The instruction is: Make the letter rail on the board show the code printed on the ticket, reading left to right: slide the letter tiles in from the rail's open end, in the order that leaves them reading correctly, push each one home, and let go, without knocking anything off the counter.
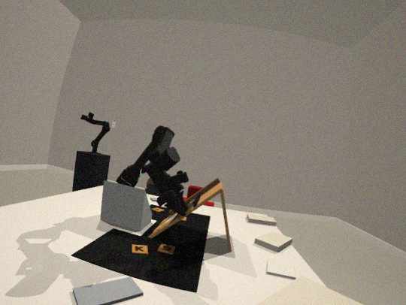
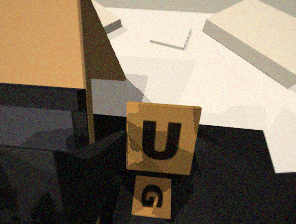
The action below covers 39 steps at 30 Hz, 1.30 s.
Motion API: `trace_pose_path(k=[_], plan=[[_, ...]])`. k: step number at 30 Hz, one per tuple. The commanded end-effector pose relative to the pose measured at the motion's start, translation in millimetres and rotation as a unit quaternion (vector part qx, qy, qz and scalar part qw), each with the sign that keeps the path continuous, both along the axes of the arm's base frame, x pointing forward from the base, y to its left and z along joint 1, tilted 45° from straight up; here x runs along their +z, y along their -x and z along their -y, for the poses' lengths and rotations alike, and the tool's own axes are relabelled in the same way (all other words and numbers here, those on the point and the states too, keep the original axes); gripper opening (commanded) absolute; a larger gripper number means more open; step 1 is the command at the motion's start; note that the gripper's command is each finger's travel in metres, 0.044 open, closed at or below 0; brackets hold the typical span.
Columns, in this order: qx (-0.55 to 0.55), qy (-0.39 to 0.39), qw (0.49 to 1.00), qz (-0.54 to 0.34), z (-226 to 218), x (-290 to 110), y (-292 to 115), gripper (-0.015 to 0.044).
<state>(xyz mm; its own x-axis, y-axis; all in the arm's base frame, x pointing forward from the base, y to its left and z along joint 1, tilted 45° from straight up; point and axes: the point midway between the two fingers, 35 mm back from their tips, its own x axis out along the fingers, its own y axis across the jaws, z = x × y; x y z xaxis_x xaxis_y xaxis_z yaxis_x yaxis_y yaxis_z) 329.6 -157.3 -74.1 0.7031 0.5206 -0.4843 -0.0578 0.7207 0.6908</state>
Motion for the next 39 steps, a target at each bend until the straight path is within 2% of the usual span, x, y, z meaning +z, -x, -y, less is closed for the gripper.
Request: trace_pose_path(k=[1, 39], plan=[[-0.001, -0.002, 1.0, -0.003, -3.1, 1.0, 1.8, 0.0], [-0.001, -0.003, 1.0, -0.003, -16.9, 14.1, 2.7, 0.0]])
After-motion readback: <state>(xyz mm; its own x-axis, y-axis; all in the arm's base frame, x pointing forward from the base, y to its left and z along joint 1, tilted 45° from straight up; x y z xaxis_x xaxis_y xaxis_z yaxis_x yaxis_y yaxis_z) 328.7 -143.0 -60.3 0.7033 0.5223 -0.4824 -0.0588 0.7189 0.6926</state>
